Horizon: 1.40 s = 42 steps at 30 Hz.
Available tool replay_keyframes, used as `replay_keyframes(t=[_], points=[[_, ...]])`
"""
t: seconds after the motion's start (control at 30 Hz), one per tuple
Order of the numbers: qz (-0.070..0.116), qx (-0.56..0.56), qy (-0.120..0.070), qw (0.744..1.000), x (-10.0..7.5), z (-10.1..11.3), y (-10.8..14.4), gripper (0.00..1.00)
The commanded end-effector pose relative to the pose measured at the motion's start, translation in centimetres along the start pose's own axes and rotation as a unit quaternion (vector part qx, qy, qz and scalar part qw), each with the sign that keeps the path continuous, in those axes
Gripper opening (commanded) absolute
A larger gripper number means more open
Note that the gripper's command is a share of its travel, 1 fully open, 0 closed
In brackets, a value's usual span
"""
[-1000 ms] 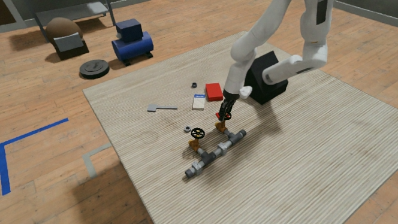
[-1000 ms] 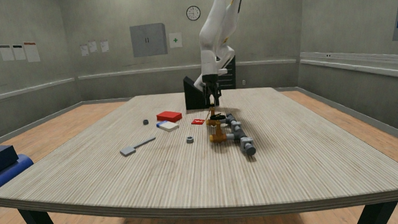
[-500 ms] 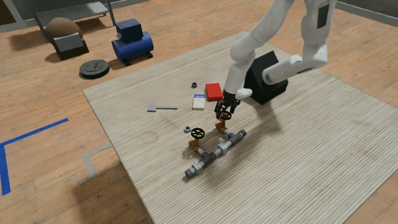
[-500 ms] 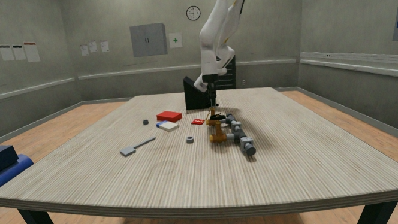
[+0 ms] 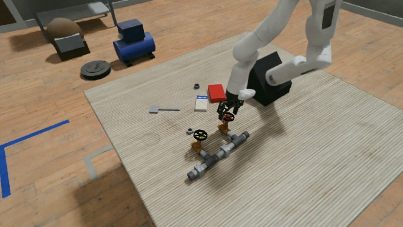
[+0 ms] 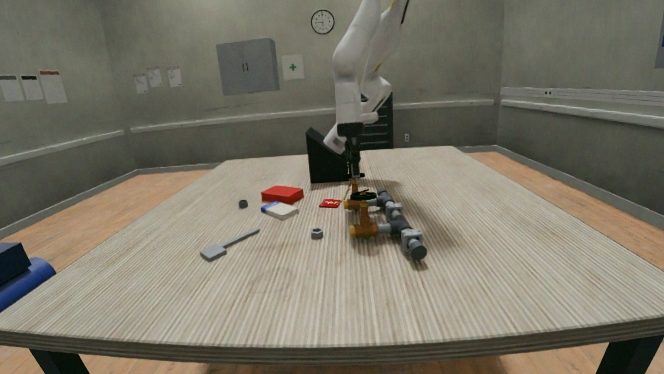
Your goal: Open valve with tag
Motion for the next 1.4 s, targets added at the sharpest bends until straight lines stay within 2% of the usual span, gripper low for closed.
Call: replay_keyframes(t=[0.0,0.8,1.37], points=[[0.001,0.000,0.000,1.000,-0.5,0.0,0.1,1.00],[0.001,0.000,0.000,1.000,-5.2,0.1,0.0,1.00],[0.000,0.000,0.000,1.000,-5.7,0.1,-0.1,1.00]])
Point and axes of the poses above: the point where the finger pads meet when closed, its own x axis out along the fingers, its own y axis across the jaws, z = x × y, the point moved 3 cm from there along -x, back along the fingers, and after that the axes turned 1 degree about -x, right-handed, at the moved point
